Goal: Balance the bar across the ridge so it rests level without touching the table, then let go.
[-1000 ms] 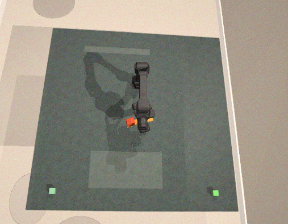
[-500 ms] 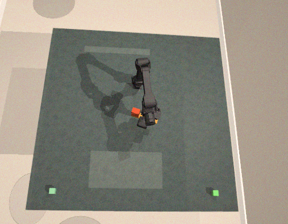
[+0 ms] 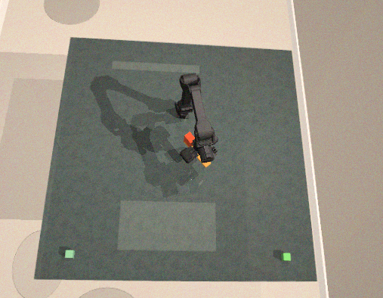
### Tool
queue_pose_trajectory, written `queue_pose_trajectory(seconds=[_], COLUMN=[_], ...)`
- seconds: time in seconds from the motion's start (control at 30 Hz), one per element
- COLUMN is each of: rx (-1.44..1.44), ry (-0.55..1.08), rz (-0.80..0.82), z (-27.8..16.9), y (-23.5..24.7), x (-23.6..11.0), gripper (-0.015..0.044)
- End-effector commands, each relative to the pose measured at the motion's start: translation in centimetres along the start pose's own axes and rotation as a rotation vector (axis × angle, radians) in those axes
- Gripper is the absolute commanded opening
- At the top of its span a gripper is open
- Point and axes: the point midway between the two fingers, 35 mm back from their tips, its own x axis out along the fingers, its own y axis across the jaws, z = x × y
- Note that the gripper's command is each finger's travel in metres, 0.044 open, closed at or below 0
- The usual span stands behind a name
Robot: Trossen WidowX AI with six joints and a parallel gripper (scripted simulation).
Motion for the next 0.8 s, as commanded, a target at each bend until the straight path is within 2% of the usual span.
queue_pose_trajectory(seconds=[0.0, 0.77], rx=[0.145, 0.436], ry=[-0.013, -0.014], rz=[-0.004, -0.002], z=[0.0, -0.1], y=[0.6, 0.6], x=[-0.2, 2.9], gripper=[0.0000, 0.0000])
